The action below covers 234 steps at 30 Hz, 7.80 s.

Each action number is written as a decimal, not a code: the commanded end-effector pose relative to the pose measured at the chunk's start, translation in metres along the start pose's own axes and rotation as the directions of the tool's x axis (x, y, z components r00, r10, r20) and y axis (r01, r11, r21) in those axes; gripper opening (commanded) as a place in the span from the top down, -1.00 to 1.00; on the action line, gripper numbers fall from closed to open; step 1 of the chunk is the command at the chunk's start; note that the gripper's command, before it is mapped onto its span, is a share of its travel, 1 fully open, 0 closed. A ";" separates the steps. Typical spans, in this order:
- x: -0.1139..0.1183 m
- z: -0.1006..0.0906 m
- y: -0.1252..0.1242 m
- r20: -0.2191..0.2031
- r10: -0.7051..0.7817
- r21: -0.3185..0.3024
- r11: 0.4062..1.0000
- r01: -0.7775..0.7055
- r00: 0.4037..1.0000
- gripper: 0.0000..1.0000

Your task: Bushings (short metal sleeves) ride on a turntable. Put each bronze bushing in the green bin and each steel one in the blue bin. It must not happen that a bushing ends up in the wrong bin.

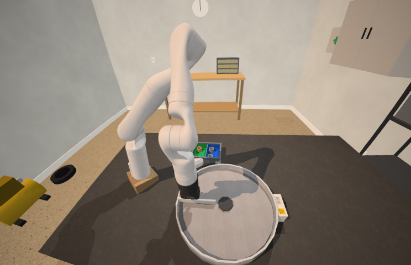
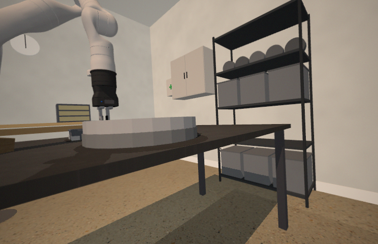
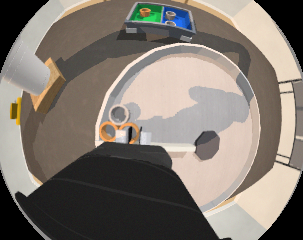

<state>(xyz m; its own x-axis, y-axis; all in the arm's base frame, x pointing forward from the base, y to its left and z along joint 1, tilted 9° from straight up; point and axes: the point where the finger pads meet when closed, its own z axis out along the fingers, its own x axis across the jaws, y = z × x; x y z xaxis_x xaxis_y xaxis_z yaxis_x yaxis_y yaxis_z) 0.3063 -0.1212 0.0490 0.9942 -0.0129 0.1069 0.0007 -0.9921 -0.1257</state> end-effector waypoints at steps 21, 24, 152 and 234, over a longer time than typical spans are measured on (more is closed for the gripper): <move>-0.001 0.006 0.001 0.001 0.002 -0.001 1.000 -0.002 1.000 1.00; 0.000 0.006 0.001 0.000 0.002 0.000 1.000 -0.002 1.000 1.00; 0.000 -0.018 0.001 0.001 0.003 -0.001 1.000 -0.003 1.000 1.00; -0.010 -0.074 -0.190 0.002 0.004 -0.001 1.000 -0.004 1.000 1.00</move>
<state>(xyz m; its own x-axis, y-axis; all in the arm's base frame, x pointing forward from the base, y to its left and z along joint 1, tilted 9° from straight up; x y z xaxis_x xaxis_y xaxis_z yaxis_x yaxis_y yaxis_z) 0.2879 0.0233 0.1395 0.9926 -0.0813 0.0906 -0.0699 -0.9900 -0.1222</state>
